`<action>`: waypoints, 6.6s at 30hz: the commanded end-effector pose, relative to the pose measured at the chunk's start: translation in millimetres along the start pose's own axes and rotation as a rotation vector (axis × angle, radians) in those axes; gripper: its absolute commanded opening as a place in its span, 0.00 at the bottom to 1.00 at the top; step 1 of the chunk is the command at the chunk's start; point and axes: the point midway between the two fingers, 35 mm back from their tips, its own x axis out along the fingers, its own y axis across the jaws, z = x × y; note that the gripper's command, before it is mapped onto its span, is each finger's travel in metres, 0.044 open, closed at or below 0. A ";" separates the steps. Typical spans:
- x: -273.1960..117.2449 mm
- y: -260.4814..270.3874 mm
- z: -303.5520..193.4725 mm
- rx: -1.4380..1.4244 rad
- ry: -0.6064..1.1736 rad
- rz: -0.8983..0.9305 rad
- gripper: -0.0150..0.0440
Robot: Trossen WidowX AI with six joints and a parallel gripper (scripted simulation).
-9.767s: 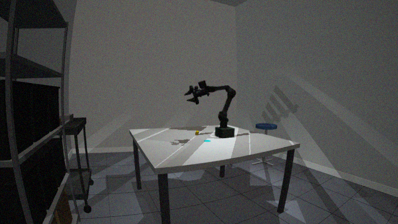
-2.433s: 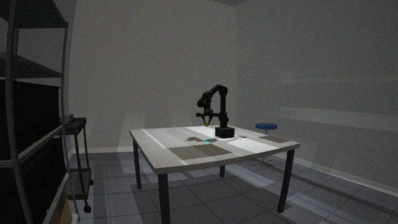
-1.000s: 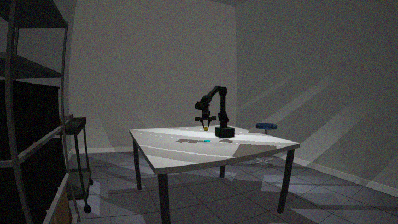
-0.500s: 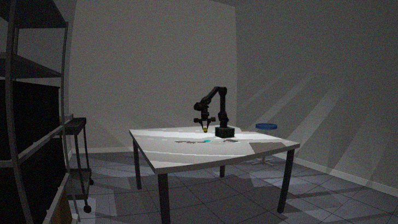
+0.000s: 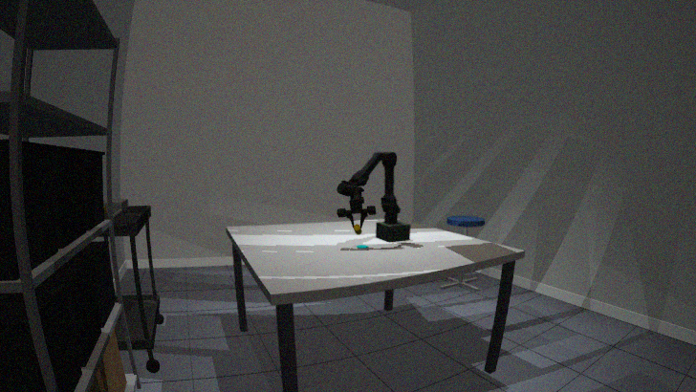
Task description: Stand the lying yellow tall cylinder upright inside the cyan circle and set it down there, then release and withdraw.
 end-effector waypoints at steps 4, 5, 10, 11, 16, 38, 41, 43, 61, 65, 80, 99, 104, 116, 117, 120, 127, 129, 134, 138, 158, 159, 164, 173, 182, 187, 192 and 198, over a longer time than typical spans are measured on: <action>2.6 -2.6 -0.2 0.016 -0.046 0.007 0.43; 2.9 -3.0 -0.1 0.018 -0.054 0.008 0.43; 4.3 -5.1 0.1 0.025 -0.089 0.012 0.43; 4.5 -5.5 0.1 0.027 -0.096 0.013 0.43; 5.6 -7.5 0.2 0.033 -0.132 0.016 0.43; 6.7 -14.8 -0.9 0.049 -0.285 0.029 0.43; 6.5 -15.6 -1.2 0.050 -0.305 0.031 0.43; 6.3 -16.0 -1.4 0.051 -0.319 0.032 0.43; 2.6 -19.0 -4.3 0.048 -0.438 0.041 0.43; 1.4 -19.3 -5.2 0.046 -0.464 0.042 0.43; -4.3 -19.1 -9.1 0.033 -0.558 0.048 0.43; -13.6 -15.9 -15.5 0.006 -0.671 0.055 0.43; -16.4 -14.4 -17.5 -0.004 -0.699 0.056 0.43; -23.5 -9.9 -22.5 -0.029 -0.765 0.060 0.43; -24.1 -9.4 -22.9 -0.032 -0.770 0.061 0.43; -25.9 -8.0 -24.3 -0.039 -0.785 0.061 0.43; -30.3 -4.4 -27.5 -0.057 -0.821 0.064 0.43; -31.6 -3.2 -28.5 -0.062 -0.831 0.064 0.43; -34.9 -0.2 -30.9 -0.076 -0.855 0.066 0.43; -37.5 2.4 -32.9 -0.088 -0.873 0.067 0.43; -50.6 17.8 -43.3 -0.154 -0.958 0.073 0.43; -51.3 18.7 -43.8 -0.157 -0.962 0.074 0.43; -54.5 23.2 -46.5 -0.176 -0.981 0.076 0.43; -56.2 25.5 -47.9 -0.185 -0.990 0.076 0.43; -56.2 25.5 -47.9 -0.185 -0.990 0.076 0.43; -52.8 23.8 -49.2 -0.188 -0.990 0.075 0.43; -45.7 20.8 -52.1 -0.194 -0.990 0.073 0.43; -37.0 17.7 -56.0 -0.201 -0.989 0.070 0.43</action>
